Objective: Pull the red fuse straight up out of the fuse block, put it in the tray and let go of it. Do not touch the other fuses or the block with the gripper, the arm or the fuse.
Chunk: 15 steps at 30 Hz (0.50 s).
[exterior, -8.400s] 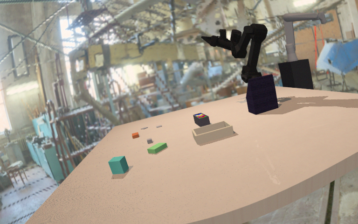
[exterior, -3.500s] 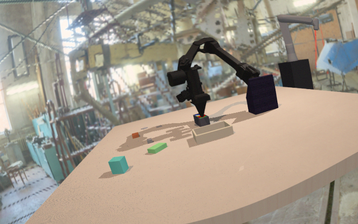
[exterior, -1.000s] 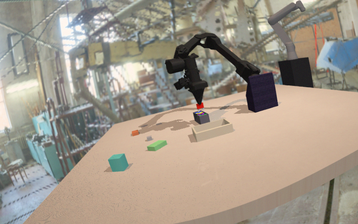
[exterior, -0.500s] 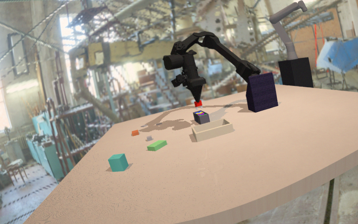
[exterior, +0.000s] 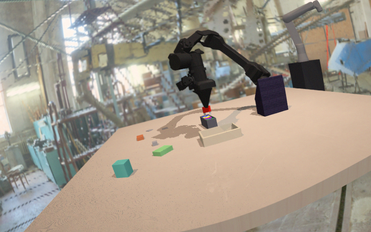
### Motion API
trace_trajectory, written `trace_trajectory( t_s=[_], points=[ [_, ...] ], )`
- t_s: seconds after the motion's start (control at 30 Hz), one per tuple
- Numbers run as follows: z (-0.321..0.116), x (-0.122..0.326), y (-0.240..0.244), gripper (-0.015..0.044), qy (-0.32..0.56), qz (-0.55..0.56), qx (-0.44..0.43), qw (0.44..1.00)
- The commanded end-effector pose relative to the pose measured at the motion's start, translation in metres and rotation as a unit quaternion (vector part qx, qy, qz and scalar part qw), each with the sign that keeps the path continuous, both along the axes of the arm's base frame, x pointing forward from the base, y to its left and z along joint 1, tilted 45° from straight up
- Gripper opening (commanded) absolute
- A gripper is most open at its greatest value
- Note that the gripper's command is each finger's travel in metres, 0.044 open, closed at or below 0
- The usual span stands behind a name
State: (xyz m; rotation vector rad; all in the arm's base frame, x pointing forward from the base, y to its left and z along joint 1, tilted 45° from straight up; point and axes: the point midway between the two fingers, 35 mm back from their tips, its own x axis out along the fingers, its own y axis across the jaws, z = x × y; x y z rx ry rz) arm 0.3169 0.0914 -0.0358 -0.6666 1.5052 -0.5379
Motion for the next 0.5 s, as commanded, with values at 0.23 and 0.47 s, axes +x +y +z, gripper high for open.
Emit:
trace_trajectory(
  t_s=[0.23,0.47],
  points=[
    [-0.045,-0.007,0.043,0.0,-0.002,-0.002,0.0,1.0],
    [-0.064,-0.014,0.059,0.0,-0.002,-0.003,-0.002,1.0]
  ],
)
